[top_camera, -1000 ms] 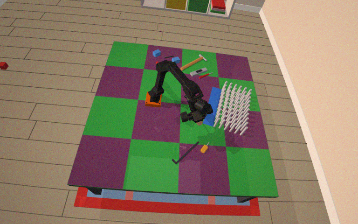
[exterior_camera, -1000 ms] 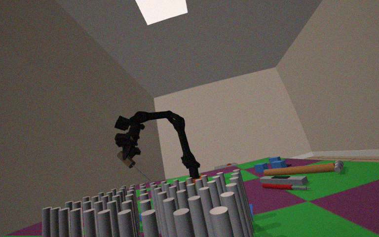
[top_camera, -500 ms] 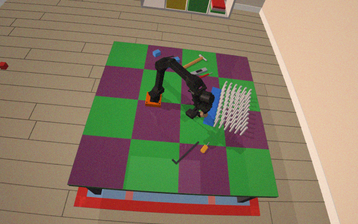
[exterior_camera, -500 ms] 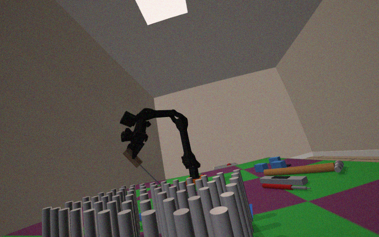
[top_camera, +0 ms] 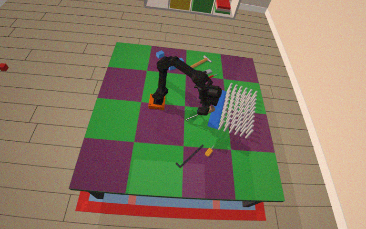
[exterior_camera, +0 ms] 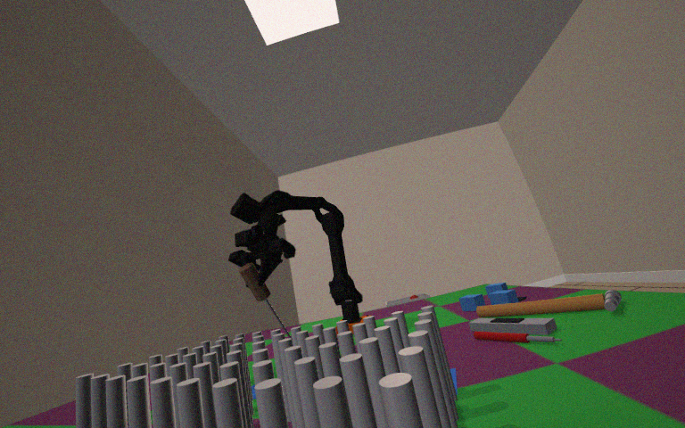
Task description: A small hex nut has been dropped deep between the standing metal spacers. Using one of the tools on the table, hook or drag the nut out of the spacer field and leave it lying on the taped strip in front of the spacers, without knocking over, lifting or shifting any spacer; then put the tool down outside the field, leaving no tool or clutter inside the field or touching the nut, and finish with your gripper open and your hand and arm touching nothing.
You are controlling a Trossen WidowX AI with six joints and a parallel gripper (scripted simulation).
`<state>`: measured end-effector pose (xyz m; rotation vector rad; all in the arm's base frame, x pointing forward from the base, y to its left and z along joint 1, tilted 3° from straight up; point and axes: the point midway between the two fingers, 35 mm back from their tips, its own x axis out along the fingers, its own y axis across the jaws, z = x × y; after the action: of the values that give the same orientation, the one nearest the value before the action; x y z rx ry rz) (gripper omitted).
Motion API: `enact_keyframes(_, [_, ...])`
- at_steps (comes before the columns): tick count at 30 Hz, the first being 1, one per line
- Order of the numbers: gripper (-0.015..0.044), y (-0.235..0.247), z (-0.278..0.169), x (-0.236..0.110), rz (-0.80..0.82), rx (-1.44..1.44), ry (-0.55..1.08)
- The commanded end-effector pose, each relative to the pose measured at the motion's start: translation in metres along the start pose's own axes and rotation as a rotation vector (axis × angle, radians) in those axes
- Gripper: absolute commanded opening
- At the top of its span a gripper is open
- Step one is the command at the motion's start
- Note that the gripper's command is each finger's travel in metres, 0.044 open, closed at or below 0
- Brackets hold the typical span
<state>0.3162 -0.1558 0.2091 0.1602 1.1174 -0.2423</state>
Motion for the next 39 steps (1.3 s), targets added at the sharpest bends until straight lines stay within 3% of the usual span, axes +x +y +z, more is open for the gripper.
enact_keyframes(1, [0.0000, 0.010, -0.001, -0.003, -0.007, -0.121, -0.008])
enact_keyframes(39, [0.0000, 0.114, -0.037, -0.018, -0.036, -1.427, -0.037])
